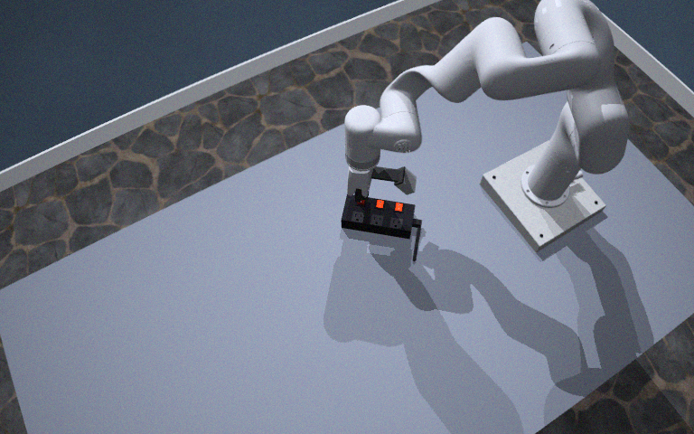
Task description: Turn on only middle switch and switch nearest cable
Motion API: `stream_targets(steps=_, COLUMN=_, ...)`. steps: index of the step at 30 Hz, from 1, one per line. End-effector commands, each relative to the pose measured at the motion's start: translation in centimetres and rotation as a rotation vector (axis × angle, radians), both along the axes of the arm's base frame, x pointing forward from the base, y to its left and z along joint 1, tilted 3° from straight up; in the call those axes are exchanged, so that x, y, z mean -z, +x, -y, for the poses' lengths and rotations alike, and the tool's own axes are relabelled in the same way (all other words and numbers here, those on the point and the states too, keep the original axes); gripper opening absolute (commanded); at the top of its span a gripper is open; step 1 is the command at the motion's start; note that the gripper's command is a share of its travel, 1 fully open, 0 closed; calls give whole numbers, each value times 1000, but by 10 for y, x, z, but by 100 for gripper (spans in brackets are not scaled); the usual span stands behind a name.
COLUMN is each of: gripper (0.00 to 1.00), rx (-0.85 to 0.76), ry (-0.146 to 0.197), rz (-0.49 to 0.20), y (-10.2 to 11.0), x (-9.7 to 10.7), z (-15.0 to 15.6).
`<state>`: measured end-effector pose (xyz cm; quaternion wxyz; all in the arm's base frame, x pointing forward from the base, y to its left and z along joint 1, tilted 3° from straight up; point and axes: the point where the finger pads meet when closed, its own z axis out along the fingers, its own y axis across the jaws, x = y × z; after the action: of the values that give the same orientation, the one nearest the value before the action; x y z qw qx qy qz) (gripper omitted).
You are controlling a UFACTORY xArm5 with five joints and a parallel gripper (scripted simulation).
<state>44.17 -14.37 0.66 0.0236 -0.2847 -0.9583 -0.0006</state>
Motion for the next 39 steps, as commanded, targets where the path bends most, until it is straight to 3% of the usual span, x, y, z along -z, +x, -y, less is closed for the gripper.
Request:
stream_targets(steps=1, gripper=0, rx=0, ry=-1, rz=2, y=1, x=-4, z=1)
stream_targets(steps=17, gripper=0, rx=0, ry=-1, rz=2, y=2, x=-37, z=2)
stream_targets(steps=38, gripper=0, rx=0, ry=-1, rz=2, y=2, x=-39, z=2)
stream_targets(steps=39, gripper=100, rx=0, ry=-1, rz=2, y=2, x=-39, z=2)
